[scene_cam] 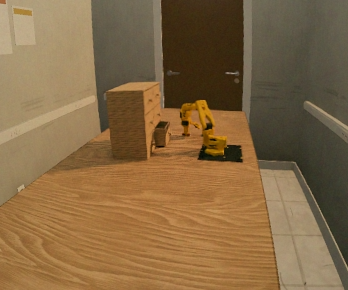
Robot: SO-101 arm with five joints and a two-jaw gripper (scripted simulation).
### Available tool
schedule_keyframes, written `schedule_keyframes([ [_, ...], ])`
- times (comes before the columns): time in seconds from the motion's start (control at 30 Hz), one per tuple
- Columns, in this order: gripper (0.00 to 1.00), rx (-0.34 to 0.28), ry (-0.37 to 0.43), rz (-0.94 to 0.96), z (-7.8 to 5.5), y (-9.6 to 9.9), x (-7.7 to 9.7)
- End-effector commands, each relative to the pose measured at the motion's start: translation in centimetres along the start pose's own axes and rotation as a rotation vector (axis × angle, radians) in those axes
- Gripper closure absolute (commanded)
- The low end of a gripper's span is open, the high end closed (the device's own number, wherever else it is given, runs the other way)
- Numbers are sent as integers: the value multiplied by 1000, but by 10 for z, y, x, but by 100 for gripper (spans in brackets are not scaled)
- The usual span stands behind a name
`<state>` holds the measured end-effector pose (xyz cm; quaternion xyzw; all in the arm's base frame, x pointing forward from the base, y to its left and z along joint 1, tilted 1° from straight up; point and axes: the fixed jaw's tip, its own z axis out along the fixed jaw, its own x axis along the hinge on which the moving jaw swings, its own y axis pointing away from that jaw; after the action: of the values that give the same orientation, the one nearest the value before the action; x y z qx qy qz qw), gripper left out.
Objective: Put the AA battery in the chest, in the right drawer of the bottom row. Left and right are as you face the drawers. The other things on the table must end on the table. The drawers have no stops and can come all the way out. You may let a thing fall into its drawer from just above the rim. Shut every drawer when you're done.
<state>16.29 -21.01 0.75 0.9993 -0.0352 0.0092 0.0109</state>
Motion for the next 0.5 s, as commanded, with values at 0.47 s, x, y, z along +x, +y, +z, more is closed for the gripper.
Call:
schedule_keyframes([
  [0.47,100,-2,2,-1,-19,1,0],
])
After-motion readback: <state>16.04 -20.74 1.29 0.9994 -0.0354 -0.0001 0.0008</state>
